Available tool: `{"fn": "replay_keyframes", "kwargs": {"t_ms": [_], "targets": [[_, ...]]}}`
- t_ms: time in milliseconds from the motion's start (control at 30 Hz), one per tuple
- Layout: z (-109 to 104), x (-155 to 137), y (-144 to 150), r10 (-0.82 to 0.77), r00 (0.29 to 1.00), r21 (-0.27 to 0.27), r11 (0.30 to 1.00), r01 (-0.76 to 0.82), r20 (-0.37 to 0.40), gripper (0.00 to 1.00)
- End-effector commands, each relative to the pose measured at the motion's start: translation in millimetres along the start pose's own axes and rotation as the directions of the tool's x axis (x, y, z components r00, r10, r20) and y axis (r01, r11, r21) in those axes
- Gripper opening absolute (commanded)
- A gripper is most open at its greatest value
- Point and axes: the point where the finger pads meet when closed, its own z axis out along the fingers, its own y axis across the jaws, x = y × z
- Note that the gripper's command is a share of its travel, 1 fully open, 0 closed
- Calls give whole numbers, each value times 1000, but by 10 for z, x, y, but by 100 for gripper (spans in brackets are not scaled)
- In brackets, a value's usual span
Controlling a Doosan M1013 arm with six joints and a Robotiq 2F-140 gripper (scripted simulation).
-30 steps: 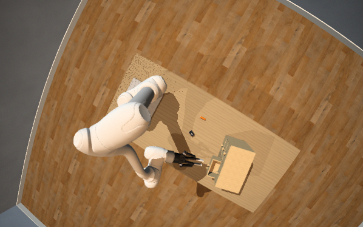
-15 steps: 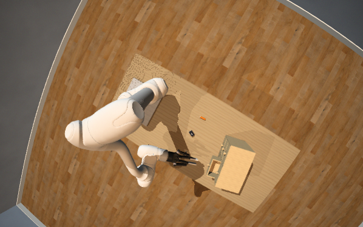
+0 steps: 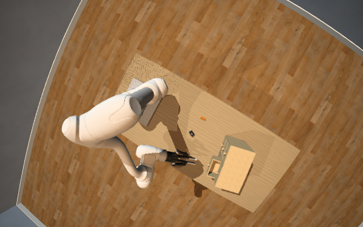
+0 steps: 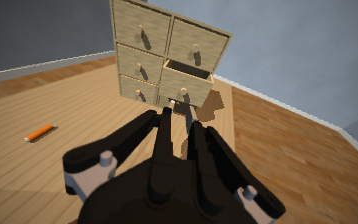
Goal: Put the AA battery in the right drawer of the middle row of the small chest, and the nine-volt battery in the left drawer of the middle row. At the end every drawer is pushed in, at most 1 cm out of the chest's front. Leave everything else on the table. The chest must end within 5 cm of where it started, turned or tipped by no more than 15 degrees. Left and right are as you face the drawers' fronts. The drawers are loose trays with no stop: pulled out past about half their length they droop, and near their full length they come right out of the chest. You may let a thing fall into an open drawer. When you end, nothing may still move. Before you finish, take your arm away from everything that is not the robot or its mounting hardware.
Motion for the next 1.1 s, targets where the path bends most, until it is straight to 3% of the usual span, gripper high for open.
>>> {"fn": "replay_keyframes", "kwargs": {"t_ms": [0, 167, 567, 633, 1067], "targets": [[-47, 39, 3, -1, 999, 1, 1000, 1, 39, 20], [-90, 56, 4, -1, 997, 1, 1000, 1, 78, 20], [-300, 144, 3, -1, 963, 1, 1000, 1, 269, 20], [-300, 144, 3, -1, 963, 1, 1000, 1, 269, 20], [-555, 250, 6, -1, 874, 0, 1000, 2, 486, 20]]}}
